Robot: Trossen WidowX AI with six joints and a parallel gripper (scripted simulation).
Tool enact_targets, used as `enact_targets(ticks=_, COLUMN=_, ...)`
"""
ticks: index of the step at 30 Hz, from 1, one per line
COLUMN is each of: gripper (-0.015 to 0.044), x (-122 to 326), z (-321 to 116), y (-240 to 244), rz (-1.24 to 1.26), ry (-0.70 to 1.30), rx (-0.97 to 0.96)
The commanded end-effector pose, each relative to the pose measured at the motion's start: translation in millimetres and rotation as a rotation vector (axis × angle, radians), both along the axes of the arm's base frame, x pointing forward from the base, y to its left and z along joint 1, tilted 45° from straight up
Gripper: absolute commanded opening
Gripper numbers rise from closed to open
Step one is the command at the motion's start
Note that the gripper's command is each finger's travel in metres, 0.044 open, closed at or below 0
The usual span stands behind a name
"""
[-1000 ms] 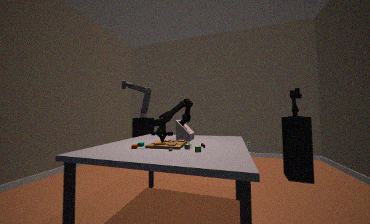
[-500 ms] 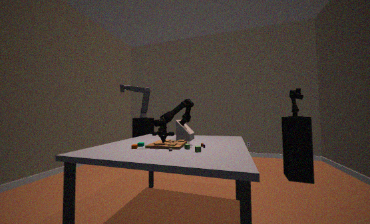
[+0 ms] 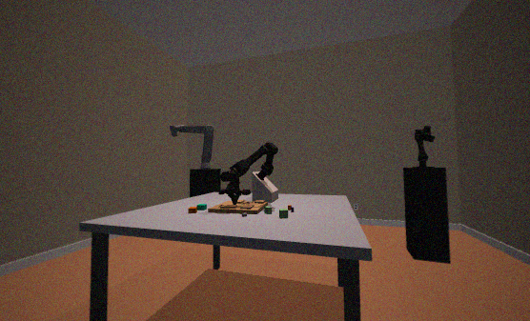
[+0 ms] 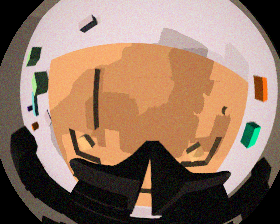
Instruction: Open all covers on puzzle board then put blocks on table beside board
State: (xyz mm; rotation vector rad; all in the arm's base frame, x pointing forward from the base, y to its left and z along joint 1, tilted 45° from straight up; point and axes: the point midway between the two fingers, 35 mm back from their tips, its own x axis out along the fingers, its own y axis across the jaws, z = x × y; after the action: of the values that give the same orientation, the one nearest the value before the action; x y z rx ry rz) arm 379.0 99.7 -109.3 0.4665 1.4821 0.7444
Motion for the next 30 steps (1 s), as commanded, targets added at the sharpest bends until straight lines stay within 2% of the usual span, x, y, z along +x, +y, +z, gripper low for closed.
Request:
enact_targets(ticks=1, gripper=0.0000, x=7.0, z=4.1, y=3.4, rz=-0.002, ry=-0.007, rx=0.006)
enact_targets(ticks=30, gripper=0.0000, x=14.1, z=27.5, y=-14.1, rz=-0.002, ry=-0.008, rx=0.004)
